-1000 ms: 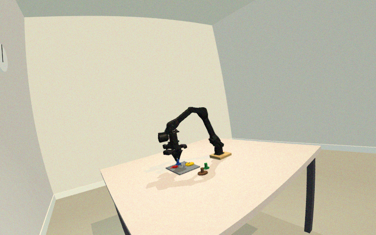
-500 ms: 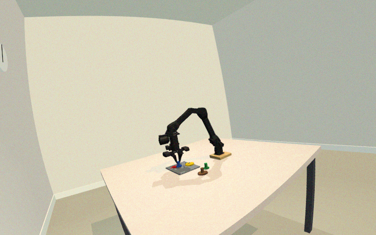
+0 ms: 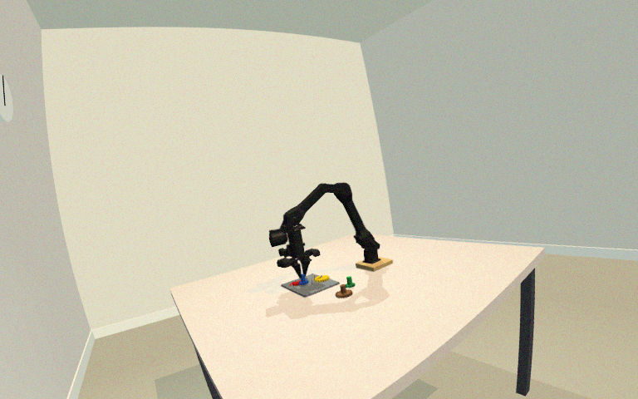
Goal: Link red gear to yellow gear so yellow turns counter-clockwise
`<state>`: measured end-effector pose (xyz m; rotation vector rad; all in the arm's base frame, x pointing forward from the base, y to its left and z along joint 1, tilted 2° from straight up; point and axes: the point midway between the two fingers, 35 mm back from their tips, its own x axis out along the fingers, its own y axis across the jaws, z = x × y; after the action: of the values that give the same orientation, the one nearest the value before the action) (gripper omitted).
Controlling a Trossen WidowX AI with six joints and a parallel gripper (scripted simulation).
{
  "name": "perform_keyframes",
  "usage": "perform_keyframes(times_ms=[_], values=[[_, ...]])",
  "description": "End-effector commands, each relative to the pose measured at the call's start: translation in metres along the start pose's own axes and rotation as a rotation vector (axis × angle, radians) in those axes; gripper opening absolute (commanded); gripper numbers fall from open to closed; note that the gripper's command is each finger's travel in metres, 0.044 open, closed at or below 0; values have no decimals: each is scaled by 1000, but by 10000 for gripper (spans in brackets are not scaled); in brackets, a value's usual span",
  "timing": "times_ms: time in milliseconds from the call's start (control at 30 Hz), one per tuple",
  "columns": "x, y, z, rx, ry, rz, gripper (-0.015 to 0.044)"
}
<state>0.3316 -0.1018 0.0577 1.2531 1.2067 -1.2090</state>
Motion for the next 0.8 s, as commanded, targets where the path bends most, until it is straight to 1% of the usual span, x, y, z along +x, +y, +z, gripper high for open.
perform_keyframes(times_ms=[0, 200, 300, 500, 767], values=[[1, 0, 0, -93, -3, -1, 0], [2, 0, 1, -247, -3, -1, 0], [3, 0, 1, -251, -3, -1, 0], [4, 0, 1, -162, -3, -1, 0], [5, -1, 0, 52, -3, -1, 0]])
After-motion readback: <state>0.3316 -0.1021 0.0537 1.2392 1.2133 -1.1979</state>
